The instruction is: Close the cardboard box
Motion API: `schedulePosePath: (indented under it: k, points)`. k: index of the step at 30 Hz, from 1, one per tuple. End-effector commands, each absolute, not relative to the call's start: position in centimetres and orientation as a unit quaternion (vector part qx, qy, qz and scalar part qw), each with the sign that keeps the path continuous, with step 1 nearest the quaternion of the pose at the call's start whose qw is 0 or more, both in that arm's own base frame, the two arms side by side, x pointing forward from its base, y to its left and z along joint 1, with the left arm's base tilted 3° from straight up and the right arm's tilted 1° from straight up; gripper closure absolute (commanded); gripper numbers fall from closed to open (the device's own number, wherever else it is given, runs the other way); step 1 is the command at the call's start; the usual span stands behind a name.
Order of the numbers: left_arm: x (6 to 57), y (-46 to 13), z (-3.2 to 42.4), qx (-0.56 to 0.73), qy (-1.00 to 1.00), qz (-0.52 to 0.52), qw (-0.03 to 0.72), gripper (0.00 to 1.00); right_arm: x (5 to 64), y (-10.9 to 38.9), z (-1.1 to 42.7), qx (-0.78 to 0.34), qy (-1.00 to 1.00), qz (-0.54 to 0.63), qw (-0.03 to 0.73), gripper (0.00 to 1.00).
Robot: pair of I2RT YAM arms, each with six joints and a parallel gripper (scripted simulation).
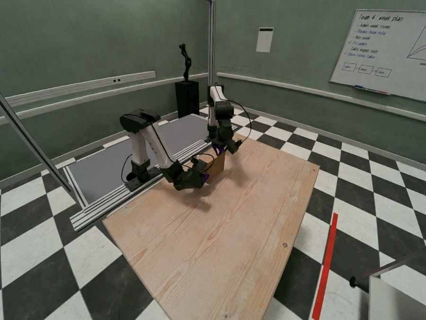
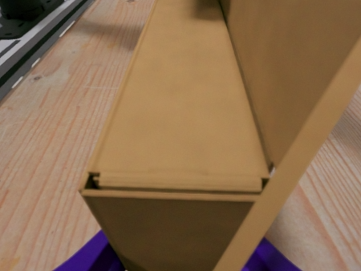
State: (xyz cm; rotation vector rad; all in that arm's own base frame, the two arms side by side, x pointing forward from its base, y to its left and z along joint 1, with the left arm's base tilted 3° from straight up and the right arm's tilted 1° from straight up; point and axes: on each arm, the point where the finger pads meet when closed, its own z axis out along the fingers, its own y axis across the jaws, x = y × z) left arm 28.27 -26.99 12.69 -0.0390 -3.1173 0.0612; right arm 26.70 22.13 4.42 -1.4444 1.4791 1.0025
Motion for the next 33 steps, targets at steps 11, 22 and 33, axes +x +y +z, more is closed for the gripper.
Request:
schedulePosePath:
  k: [11,22,33]
  points:
    - [27.9,-26.6,13.6,0.025,-0.999,0.027,0.004,0.46,27.0,22.3,4.8,-0.576,0.582,0.395,0.417,0.55]
    - [28.3,-27.5,12.6,0.024,-0.999,0.017,0.015,0.46,27.0,22.3,4.8,-0.576,0.582,0.395,0.417,0.55]
    - [28.3,-27.7,12.6,0.026,-0.999,0.016,0.015,0.46,27.0,22.3,4.8,-0.576,0.582,0.395,0.417,0.55]
